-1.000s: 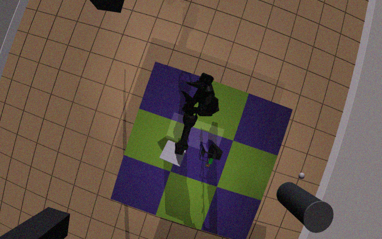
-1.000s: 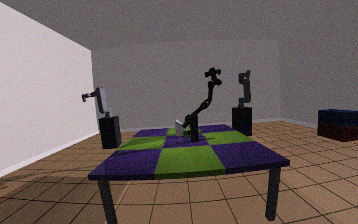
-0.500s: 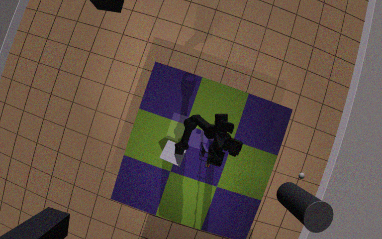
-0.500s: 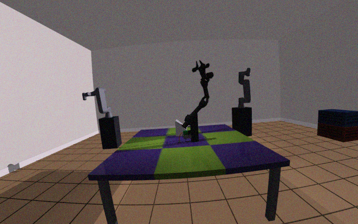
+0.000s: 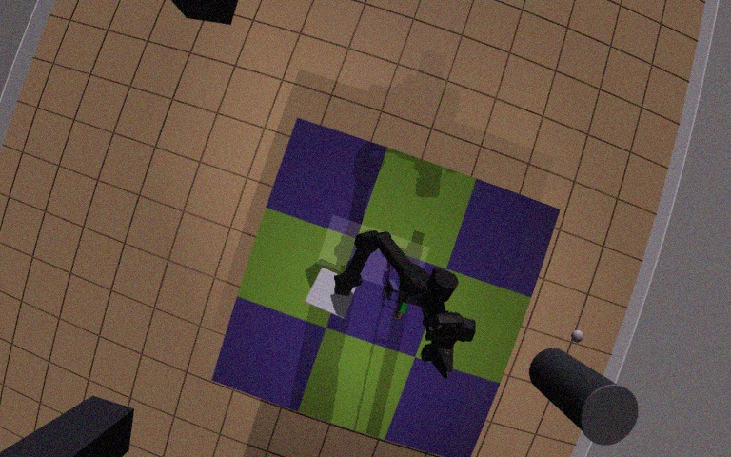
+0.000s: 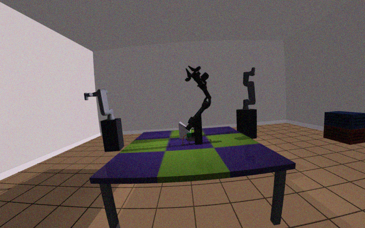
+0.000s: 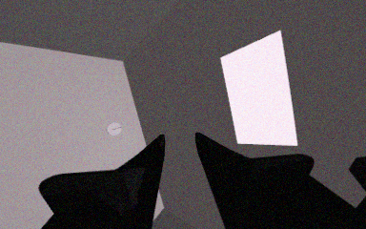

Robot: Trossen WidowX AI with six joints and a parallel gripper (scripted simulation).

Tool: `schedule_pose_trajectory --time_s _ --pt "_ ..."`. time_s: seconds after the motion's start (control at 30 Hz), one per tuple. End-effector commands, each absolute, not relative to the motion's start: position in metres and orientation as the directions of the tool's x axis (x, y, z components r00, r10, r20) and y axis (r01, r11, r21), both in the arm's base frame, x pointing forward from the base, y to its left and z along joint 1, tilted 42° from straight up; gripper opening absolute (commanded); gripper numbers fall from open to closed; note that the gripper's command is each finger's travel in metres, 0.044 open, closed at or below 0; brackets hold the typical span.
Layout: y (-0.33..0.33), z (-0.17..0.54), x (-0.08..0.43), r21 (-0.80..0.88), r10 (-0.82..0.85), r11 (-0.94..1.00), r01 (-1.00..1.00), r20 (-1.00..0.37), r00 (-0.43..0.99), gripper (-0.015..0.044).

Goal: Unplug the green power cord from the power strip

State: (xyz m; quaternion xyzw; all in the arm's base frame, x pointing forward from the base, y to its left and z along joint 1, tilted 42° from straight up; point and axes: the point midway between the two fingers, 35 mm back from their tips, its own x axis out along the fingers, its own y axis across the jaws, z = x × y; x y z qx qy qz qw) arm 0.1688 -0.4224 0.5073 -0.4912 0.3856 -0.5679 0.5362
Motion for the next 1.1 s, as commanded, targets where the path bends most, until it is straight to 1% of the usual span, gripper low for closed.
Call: schedule_pose_trajectory --time_s 0.0,0.13,0.27,0.43,0.6,0.73,0.87,0.97,1.07 --pt "-0.434 0.456 0.201 -0.951 -0.986 0.050 0.304 0.001 0.166 0.0160" --pt "-0.436 0.394 0.232 -0.881 -0.945 0.278 0.383 -0.177 0.276 0.0160" --pt "-0.428 0.330 0.259 -0.742 -0.858 0.502 0.443 -0.363 0.363 0.0160" --pt "-0.402 0.252 0.284 -0.482 -0.691 0.718 0.502 -0.580 0.431 0.0160" --pt "-0.362 0.179 0.297 -0.154 -0.464 0.807 0.570 -0.763 0.450 0.0160" --pt "-0.321 0.129 0.299 0.100 -0.252 0.759 0.643 -0.866 0.432 0.0160" --pt "-0.273 0.086 0.295 0.301 -0.015 0.596 0.744 -0.923 0.385 0.0160" --pt "-0.231 0.059 0.287 0.377 0.176 0.402 0.834 -0.926 0.334 0.0160" --pt "-0.191 0.041 0.276 0.357 0.357 0.181 0.916 -0.892 0.277 0.0160"
